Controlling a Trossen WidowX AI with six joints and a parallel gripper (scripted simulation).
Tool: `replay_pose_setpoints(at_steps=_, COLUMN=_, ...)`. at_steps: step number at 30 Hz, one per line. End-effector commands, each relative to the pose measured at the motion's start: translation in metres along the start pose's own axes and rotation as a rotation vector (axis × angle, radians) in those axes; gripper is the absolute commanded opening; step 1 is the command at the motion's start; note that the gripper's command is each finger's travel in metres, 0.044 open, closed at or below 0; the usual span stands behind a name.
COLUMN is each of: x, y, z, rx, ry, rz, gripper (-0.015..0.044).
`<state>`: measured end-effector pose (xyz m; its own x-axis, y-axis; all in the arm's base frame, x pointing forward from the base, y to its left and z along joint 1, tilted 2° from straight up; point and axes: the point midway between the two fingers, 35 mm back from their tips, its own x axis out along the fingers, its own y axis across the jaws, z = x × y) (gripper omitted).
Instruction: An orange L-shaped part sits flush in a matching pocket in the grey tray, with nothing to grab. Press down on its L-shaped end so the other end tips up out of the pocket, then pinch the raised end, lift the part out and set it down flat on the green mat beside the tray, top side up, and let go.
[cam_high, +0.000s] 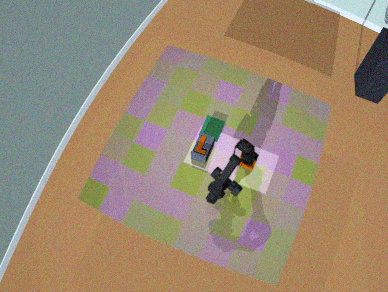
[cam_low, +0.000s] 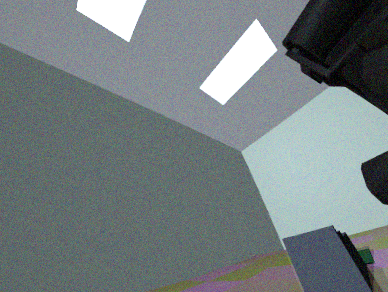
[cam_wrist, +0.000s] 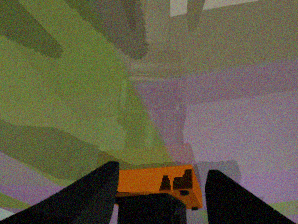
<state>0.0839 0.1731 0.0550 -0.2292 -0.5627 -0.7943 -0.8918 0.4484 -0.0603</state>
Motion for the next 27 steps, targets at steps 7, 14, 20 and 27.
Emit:
replay_pose_setpoints(at_steps=7, x=-0.05, y=-0.102, z=0.007, rx=0.525, ry=-0.294, rz=0.253, gripper=0.018)
replay_pose_setpoints(at_steps=14, x=-0.073, y=-0.202, z=-0.031, rx=0.987, ry=-0.485, rz=0.379, gripper=0.018)
replay_pose_setpoints(at_steps=20, x=-0.077, y=-0.236, z=-0.056, rx=1.165, ry=-0.546, rz=0.414, gripper=0.018)
replay_pose_setpoints(at_steps=27, x=-0.046, y=-0.237, z=-0.031, rx=1.165, ry=-0.547, rz=0.414, gripper=0.018)
